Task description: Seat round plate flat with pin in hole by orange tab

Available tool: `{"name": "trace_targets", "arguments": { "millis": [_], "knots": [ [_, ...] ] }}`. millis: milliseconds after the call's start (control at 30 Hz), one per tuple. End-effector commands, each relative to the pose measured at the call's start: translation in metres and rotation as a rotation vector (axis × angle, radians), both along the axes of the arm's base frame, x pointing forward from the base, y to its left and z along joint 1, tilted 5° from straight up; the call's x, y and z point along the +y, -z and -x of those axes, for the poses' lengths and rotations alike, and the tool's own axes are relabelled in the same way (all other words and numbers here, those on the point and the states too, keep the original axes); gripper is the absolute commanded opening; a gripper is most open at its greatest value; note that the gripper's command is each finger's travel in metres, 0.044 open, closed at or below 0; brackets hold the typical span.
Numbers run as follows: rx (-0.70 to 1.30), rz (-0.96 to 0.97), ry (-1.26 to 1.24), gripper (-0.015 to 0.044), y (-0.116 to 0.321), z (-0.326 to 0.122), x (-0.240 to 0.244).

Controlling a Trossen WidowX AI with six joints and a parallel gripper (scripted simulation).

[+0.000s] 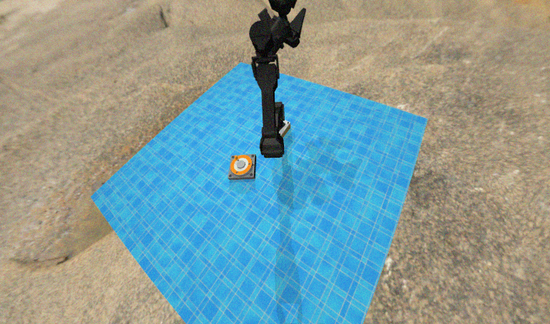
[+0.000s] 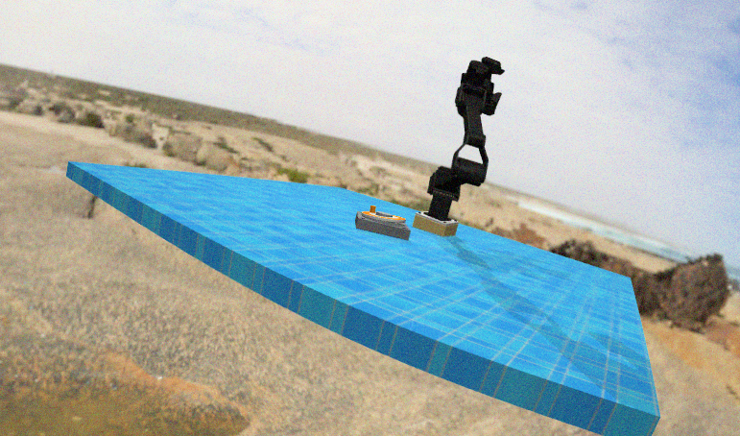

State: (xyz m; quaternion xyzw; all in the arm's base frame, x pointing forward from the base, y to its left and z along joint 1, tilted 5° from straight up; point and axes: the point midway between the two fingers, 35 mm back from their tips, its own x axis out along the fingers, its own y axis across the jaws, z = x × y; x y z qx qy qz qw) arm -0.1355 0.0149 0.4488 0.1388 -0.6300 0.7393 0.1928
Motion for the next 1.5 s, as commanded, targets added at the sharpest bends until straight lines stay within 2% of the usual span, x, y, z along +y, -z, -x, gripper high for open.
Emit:
{"name": "trace_targets", "arguments": {
  "millis": [0,67,233,267,467,600,767,833,967,1033,1100,1167,1300,1367,1467],
  "knots": [
    [-0.004,-0.001,-0.013,0.0374,0.000,0.001,-0.003],
    [-0.039,-0.012,-0.114,0.0321,0.004,0.011,-0.024],
    [-0.188,-0.061,-0.491,0.0190,0.024,0.026,-0.111],
    [-0.193,-0.063,-0.504,0.0164,0.025,0.025,-0.114],
    [-0.387,-0.143,-0.884,0.0006,0.059,-0.003,-0.206],
    [-0.488,-0.193,-1.044,0.0000,0.078,-0.029,-0.242],
    [-0.710,-0.326,-1.327,0.0000,0.121,-0.101,-0.294],
    [-0.739,-0.348,-1.359,0.0000,0.127,-0.112,-0.298],
    [-0.914,-0.493,-1.519,0.0000,0.162,-0.179,-0.311],
    [-1.006,-0.583,-1.584,0.0000,0.181,-0.214,-0.310],
    [-1.037,-0.613,-1.602,0.0000,0.187,-0.226,-0.308],
    [-1.124,-0.702,-1.642,0.0000,0.205,-0.257,-0.299],
    [-1.304,-0.924,-1.679,0.0000,0.244,-0.320,-0.265],
    [-1.329,-0.962,-1.677,0.0000,0.249,-0.328,-0.259],
    [-1.426,-1.134,-1.646,0.0000,0.274,-0.361,-0.224]
  ]
}}
